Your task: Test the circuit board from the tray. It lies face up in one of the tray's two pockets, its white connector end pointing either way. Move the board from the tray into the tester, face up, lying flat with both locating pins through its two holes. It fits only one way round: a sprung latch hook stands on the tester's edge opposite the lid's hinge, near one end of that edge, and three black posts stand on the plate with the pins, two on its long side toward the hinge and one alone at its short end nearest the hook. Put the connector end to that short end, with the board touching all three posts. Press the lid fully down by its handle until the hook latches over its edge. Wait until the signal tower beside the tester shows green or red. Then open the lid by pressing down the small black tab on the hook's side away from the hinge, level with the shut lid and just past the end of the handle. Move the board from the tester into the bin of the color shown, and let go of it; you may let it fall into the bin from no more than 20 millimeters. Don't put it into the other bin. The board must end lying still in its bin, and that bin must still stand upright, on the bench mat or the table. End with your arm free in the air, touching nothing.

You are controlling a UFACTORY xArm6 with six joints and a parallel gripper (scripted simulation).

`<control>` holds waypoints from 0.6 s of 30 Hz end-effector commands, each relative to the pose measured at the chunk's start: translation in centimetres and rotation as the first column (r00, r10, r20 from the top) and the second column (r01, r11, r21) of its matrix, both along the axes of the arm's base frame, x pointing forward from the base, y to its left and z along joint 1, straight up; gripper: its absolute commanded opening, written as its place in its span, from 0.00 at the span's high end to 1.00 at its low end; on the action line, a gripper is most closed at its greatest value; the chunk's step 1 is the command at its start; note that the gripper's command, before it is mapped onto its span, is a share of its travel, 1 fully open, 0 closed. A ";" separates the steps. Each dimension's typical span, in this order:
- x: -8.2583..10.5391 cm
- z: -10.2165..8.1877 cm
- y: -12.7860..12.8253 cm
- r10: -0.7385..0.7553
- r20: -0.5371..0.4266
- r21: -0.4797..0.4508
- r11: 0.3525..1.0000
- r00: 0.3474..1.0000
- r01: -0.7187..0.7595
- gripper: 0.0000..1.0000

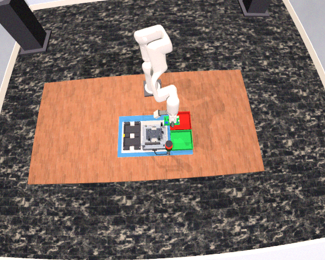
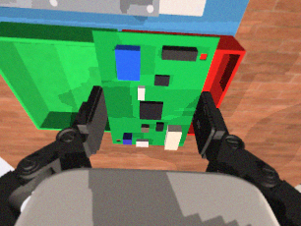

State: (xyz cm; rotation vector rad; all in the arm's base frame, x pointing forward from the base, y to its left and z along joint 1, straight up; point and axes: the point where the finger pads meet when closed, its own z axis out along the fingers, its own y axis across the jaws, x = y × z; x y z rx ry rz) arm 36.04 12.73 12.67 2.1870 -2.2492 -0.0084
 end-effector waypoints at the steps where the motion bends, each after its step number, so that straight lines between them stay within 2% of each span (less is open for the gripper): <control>1: -1.1 -0.7 3.0 -0.002 0.007 -0.002 1.000 1.000 0.002 0.21; 11: -2.6 -1.6 6.0 -0.002 0.007 -0.002 1.000 1.000 0.002 0.21; 18: -3.1 -1.9 6.9 -0.002 0.007 -0.002 1.000 1.000 0.002 0.21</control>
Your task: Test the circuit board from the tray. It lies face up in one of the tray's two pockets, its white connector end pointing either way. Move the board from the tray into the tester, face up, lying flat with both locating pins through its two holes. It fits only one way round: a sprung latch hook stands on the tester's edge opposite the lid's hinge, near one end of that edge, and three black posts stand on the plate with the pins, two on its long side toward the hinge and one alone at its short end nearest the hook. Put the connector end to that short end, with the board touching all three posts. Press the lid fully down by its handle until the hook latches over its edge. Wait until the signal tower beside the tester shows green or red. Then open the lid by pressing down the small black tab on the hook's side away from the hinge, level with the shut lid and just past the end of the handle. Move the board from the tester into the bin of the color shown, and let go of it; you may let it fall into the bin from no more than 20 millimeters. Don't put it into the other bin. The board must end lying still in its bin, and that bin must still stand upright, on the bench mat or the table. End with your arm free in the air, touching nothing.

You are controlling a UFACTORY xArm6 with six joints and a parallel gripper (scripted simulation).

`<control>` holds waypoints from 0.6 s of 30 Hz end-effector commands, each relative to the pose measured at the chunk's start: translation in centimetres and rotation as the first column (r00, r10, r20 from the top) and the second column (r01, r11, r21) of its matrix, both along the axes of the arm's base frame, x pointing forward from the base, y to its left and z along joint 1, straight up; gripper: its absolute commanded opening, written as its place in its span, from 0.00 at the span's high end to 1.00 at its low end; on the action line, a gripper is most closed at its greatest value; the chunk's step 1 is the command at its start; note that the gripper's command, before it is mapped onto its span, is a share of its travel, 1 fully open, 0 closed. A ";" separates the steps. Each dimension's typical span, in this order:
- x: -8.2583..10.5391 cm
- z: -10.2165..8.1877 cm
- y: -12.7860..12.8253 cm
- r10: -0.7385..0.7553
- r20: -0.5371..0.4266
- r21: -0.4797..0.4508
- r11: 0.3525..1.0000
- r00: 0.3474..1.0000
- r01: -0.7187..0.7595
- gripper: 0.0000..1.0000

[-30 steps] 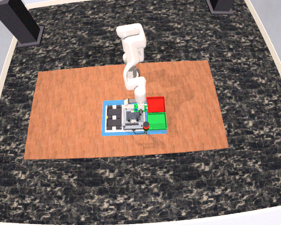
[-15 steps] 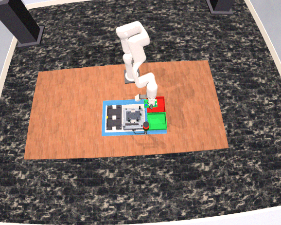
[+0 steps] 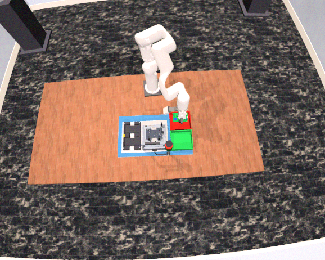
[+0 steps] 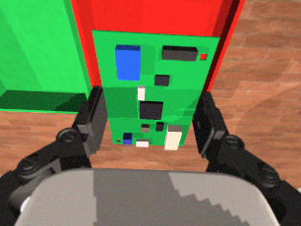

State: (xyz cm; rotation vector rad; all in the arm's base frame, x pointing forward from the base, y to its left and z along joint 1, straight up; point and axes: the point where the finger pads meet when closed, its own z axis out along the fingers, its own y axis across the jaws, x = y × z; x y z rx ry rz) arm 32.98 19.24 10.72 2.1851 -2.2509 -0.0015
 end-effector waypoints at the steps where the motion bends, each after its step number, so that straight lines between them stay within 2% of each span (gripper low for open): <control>1: 0.0 0.0 0.4 0.000 0.004 0.002 1.000 1.000 0.000 0.21; 18: 0.0 -0.2 0.4 0.000 0.004 0.002 1.000 1.000 0.000 0.21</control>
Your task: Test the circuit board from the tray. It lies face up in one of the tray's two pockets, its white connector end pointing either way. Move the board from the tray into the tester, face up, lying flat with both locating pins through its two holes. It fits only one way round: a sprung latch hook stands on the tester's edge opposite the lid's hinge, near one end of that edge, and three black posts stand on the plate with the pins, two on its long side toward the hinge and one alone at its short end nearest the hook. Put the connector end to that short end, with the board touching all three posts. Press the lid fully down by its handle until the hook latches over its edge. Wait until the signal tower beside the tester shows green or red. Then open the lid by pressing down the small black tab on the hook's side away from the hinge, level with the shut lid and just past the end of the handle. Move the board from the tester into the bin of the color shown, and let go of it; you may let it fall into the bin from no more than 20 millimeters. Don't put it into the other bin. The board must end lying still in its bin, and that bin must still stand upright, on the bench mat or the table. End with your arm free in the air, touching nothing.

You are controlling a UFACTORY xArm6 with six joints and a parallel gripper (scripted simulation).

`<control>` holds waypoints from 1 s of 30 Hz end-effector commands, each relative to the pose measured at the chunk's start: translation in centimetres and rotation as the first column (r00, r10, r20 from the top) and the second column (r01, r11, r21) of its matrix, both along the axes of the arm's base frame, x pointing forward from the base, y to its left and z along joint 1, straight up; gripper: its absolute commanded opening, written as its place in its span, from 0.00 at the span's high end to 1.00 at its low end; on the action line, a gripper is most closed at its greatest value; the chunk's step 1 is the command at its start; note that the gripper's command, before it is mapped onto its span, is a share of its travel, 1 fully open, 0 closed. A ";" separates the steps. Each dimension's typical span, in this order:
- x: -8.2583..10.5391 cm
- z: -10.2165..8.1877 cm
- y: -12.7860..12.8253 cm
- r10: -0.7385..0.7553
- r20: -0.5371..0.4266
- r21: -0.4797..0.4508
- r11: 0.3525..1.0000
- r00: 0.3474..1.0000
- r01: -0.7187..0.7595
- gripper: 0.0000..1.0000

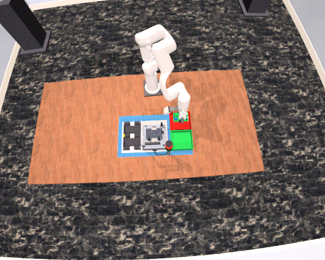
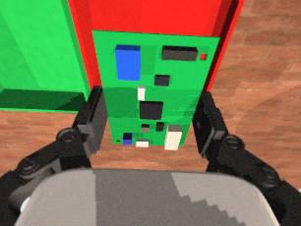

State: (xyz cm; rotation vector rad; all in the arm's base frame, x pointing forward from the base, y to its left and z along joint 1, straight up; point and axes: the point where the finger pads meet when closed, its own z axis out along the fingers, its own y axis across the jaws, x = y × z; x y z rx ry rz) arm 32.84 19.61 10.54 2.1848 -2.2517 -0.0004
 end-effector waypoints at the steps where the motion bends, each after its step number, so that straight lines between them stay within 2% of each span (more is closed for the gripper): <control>1: 0.1 -0.1 0.1 0.000 0.003 0.002 1.000 1.000 0.000 0.21; 10: 0.1 -1.3 0.1 0.000 0.003 0.002 1.000 1.000 0.000 0.21; 19: 0.1 -3.9 0.1 0.000 0.003 0.002 1.000 1.000 0.000 0.21; 21: 0.1 -3.9 0.1 0.000 0.003 0.002 1.000 1.000 0.000 0.21; 30: 0.1 -6.7 0.1 0.000 0.003 0.002 1.000 1.000 0.000 0.21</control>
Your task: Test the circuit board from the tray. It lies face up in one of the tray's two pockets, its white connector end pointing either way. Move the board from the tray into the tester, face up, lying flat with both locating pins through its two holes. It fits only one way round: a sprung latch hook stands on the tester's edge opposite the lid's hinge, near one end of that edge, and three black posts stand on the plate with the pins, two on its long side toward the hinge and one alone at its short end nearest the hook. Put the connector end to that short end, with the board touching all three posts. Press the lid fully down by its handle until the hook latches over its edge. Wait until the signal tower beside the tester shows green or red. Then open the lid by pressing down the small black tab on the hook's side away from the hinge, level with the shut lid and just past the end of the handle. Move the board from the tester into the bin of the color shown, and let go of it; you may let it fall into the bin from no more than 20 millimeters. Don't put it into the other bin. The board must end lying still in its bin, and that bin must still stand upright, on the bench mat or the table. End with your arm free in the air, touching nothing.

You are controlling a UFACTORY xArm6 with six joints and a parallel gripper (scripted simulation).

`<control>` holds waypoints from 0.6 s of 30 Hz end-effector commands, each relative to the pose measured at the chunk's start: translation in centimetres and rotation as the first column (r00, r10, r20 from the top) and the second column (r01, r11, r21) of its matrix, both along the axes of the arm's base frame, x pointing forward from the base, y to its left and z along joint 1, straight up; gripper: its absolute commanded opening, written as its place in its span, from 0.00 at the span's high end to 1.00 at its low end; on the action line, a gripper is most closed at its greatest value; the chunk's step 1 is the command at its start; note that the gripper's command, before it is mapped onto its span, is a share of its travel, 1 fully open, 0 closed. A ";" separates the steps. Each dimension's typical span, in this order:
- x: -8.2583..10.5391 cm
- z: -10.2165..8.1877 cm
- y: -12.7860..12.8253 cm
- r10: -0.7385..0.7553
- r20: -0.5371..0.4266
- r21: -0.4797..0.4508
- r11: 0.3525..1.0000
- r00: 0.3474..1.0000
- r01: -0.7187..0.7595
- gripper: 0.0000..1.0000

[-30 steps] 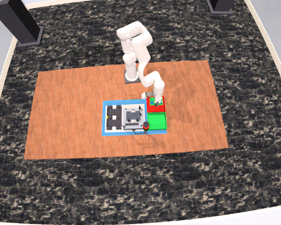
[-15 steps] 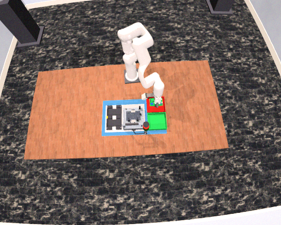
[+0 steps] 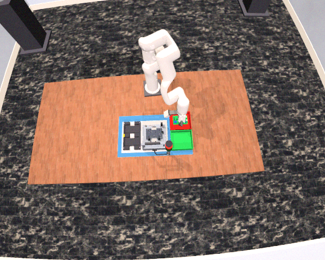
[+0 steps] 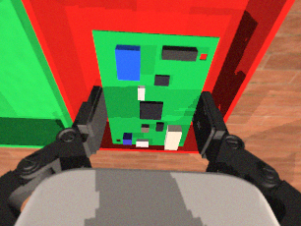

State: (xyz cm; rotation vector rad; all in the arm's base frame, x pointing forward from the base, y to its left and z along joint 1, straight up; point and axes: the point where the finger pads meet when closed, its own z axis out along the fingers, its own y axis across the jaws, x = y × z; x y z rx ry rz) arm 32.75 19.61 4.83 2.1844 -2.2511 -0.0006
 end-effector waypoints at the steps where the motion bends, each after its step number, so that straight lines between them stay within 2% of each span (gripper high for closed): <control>1: 0.2 -1.3 0.1 0.000 0.004 0.002 1.000 1.000 0.000 0.21; 6: 0.2 -2.4 0.1 0.000 0.004 0.002 1.000 1.000 0.000 0.21; 18: 0.2 -3.5 0.1 0.000 0.004 0.002 1.000 1.000 0.000 0.21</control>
